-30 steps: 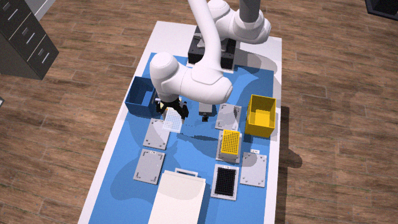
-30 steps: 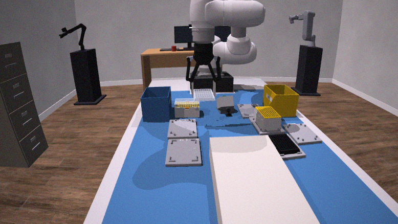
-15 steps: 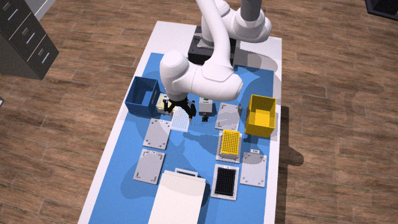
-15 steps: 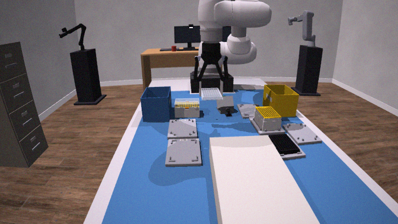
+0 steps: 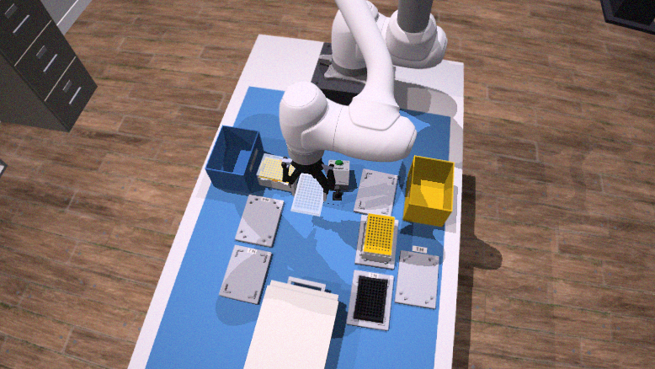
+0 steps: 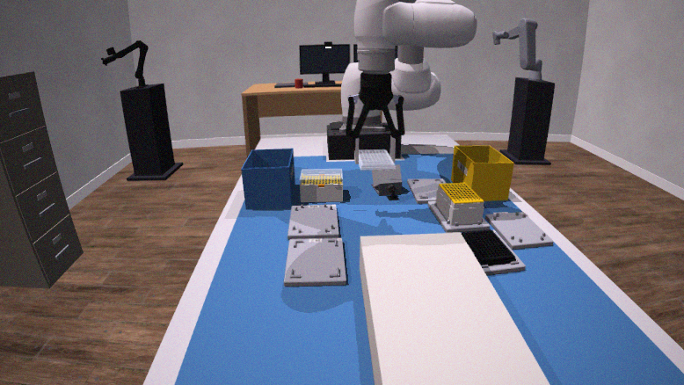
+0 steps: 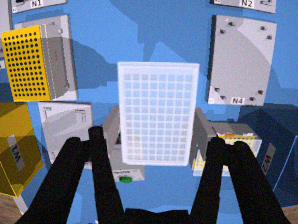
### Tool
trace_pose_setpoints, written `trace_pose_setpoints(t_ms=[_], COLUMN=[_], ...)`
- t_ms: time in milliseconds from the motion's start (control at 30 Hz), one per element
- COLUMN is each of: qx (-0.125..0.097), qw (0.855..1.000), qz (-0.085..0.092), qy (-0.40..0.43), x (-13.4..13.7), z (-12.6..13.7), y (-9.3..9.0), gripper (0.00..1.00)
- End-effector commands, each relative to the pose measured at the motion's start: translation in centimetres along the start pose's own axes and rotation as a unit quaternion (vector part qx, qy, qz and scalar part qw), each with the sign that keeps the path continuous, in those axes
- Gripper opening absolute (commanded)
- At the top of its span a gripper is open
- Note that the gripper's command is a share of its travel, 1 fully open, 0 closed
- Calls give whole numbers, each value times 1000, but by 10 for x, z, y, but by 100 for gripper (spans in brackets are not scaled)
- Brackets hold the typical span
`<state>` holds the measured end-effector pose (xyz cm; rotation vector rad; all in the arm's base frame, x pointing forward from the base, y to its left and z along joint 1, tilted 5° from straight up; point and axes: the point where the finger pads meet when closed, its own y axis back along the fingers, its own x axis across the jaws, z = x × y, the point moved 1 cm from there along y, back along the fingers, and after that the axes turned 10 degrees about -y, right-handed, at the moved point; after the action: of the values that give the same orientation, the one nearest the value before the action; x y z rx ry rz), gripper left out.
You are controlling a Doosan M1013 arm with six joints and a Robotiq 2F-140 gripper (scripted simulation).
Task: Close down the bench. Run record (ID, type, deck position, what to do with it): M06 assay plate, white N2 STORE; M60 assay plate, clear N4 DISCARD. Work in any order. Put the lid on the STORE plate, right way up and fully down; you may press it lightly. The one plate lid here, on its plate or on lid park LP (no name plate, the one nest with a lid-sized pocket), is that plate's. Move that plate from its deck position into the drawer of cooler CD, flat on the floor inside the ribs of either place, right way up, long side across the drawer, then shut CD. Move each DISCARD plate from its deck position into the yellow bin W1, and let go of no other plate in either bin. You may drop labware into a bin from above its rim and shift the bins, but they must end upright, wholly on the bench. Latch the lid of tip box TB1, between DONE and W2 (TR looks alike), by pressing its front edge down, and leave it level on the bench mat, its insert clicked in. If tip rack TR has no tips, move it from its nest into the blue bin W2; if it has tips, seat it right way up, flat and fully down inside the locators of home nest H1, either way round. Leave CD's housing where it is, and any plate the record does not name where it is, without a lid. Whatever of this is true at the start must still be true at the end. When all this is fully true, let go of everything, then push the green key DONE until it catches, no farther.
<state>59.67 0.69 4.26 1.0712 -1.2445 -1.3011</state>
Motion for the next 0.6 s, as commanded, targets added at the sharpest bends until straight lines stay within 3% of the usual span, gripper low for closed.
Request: trace_pose_setpoints(t_ms=[0,567], qx=[0,0], qw=[1000,1000], qz=[0,0], qy=[0,0], x=[-9,-44], z=[5,24], y=[0,0], gripper=[0,0])
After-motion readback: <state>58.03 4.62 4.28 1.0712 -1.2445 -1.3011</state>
